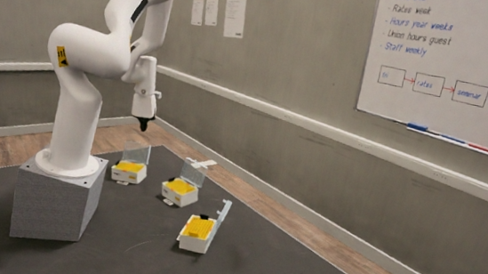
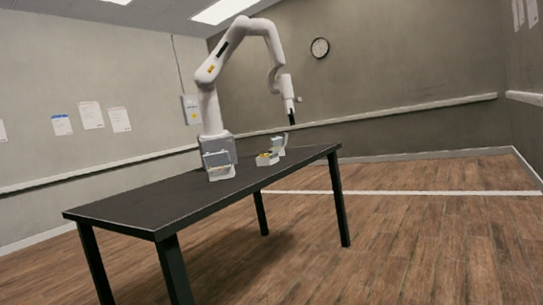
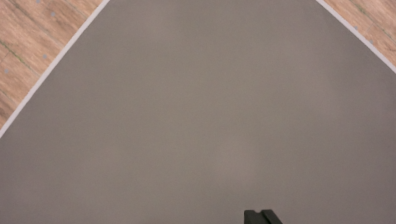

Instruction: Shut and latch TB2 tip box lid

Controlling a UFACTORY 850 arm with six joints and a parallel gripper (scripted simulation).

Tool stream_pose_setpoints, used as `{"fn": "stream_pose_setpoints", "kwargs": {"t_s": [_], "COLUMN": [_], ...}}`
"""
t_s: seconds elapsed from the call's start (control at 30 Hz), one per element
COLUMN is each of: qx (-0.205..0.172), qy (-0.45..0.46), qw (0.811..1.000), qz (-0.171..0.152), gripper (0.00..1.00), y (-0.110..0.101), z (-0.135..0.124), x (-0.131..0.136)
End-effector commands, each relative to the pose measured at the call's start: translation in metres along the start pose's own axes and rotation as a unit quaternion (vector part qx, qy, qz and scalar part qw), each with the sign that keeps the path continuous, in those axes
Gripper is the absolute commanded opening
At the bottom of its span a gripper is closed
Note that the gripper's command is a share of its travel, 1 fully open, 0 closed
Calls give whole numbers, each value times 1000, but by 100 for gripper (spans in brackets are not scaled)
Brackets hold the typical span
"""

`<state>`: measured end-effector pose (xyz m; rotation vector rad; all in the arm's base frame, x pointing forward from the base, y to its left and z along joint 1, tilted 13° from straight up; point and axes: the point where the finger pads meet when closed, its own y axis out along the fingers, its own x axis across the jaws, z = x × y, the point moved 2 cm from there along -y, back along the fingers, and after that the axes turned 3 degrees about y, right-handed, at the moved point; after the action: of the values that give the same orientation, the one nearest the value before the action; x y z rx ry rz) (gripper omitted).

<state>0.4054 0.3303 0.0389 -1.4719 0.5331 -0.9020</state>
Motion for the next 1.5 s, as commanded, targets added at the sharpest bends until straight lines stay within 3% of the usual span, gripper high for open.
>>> {"fn": "stream_pose_setpoints", "kwargs": {"t_s": [0.0, 1.23, 1.47], "qx": [1, 1, 1], "qy": [0, 0, 0], "qw": [1000, 1000, 1000], "qz": [0, 0, 0], "gripper": [0, 0, 0], "y": [6, 61, 61], "z": [1, 1, 1], "x": [0, 0, 0]}}
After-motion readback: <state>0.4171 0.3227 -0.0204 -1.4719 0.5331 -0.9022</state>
